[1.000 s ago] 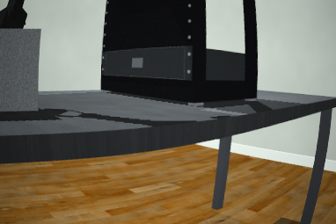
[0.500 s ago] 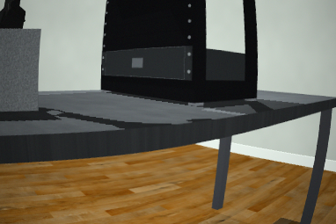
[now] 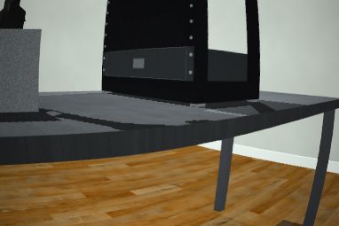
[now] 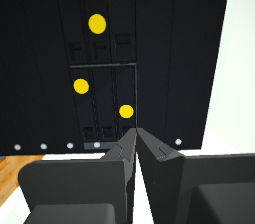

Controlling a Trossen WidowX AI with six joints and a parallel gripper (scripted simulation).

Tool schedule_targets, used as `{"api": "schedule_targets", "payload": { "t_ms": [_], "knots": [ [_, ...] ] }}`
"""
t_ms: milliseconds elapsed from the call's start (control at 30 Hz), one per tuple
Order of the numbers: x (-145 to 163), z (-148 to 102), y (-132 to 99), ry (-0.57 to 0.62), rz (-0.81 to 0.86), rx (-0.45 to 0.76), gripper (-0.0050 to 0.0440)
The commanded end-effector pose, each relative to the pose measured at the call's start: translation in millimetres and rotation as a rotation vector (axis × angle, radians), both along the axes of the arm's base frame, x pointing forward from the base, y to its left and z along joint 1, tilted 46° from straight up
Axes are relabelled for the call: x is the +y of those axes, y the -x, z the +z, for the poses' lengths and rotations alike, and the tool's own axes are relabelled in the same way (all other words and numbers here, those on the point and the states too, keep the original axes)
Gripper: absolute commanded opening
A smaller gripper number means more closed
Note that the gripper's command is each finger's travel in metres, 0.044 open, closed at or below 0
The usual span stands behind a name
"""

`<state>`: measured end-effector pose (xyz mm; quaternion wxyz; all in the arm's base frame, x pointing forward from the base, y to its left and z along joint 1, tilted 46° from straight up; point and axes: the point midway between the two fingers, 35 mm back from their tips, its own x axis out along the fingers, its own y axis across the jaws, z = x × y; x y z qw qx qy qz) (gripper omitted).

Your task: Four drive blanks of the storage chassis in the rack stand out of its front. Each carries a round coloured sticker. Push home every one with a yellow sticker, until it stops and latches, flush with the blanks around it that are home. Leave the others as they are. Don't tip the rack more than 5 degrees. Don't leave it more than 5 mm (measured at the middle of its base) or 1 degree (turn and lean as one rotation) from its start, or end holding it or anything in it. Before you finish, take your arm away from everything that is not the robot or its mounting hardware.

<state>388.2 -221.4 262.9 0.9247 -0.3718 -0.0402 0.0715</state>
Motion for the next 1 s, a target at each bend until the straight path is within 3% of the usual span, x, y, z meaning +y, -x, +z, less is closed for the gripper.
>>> {"api": "schedule_targets", "payload": {
  "t_ms": [0, 200, 567, 633, 967],
  "knots": [
    [-1, 6, 5, 0.008, 0.000, -0.011, 0.0000],
    [-3, 5, 20, 0.008, 0.000, -0.011, 0.0000],
    [-13, -1, 94, 0.008, 0.000, -0.011, 0.0000],
    [-13, -1, 94, 0.008, 0.000, -0.011, 0.0000],
    [-20, -5, 144, 0.008, 0.000, -0.012, 0.0000]
  ]
}}
